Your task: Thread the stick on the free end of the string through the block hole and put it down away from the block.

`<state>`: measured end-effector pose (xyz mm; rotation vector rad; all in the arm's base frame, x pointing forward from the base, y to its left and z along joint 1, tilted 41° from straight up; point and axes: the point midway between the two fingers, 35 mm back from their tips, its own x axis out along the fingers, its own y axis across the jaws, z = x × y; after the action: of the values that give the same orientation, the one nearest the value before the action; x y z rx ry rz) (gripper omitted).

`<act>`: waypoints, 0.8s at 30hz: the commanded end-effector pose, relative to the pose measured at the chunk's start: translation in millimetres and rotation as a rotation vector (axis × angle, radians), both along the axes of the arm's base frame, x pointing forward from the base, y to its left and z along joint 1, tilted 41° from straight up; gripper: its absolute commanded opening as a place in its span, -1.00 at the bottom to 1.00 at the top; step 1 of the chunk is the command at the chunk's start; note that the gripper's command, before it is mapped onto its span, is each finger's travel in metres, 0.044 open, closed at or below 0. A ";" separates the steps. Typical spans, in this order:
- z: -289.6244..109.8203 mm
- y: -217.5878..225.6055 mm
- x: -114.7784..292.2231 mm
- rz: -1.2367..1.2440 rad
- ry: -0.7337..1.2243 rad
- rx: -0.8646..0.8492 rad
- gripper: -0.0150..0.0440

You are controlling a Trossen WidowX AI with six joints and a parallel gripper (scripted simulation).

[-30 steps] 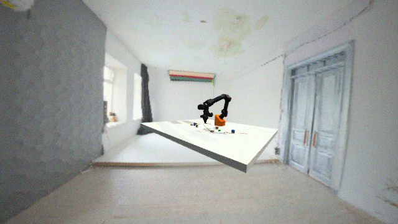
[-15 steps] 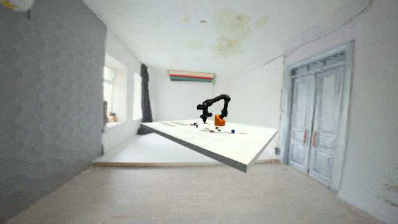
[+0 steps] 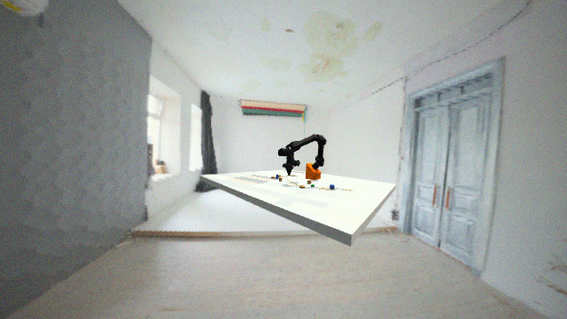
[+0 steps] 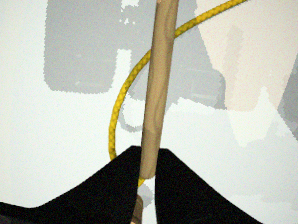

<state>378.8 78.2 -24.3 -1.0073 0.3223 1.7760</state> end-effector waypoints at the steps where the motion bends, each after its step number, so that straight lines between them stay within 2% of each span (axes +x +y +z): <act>1: -2.1 -4.7 3.5 0.001 -0.006 -0.004 -0.49; 24: -20.9 -24.3 17.2 0.002 -0.009 -0.006 -0.49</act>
<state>393.6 58.1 -43.6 -1.0117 0.3217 1.7761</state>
